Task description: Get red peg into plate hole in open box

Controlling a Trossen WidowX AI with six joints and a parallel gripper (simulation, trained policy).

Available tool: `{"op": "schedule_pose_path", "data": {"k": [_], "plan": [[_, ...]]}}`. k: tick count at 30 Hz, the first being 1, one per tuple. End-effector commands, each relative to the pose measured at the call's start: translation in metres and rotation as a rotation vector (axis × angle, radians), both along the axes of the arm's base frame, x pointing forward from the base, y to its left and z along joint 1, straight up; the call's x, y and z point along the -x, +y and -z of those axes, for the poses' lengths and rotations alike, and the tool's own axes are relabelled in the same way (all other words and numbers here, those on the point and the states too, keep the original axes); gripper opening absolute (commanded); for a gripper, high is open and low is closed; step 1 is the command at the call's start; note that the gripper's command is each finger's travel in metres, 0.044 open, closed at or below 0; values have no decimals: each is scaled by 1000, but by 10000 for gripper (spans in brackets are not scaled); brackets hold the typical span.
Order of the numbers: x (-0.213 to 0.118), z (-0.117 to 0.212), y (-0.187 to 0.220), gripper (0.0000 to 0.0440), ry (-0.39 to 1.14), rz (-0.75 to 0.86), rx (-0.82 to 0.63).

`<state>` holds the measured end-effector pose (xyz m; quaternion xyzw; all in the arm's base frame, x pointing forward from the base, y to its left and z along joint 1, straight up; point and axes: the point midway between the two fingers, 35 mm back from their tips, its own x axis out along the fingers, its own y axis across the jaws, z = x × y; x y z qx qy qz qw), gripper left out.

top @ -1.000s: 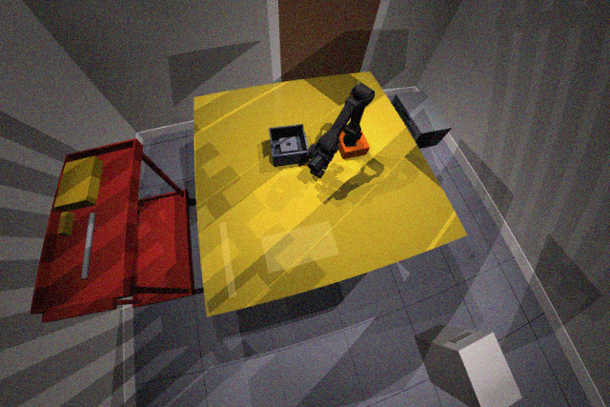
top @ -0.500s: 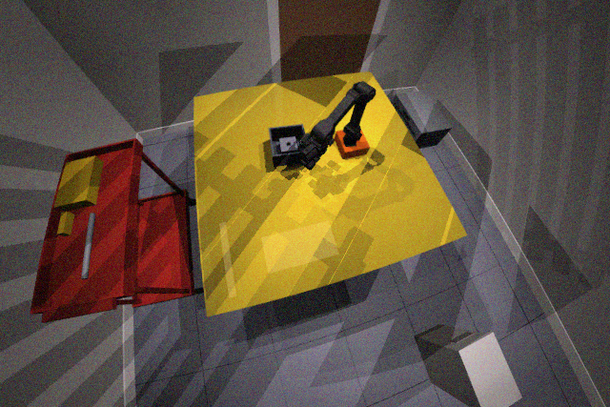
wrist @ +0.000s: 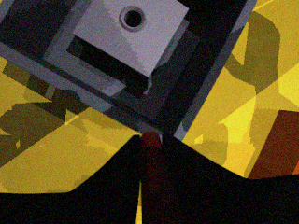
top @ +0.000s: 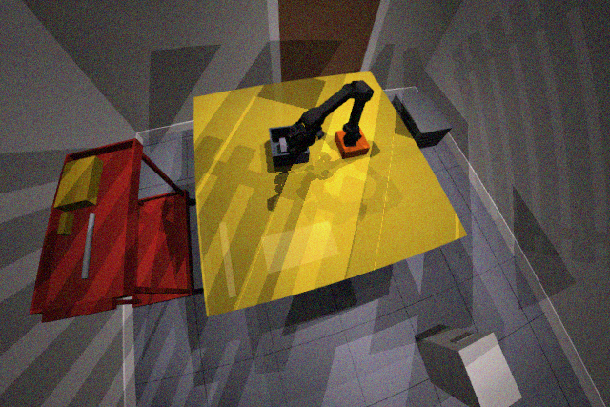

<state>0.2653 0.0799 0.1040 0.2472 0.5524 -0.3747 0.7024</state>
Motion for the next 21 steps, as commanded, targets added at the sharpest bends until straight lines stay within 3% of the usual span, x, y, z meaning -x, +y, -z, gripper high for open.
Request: {"op": "schedule_pose_path", "data": {"k": [1,21], "plan": [[-12,0,-9,0,-11,13,5],[-69,27,-78,0,0,-10,-31]]}}
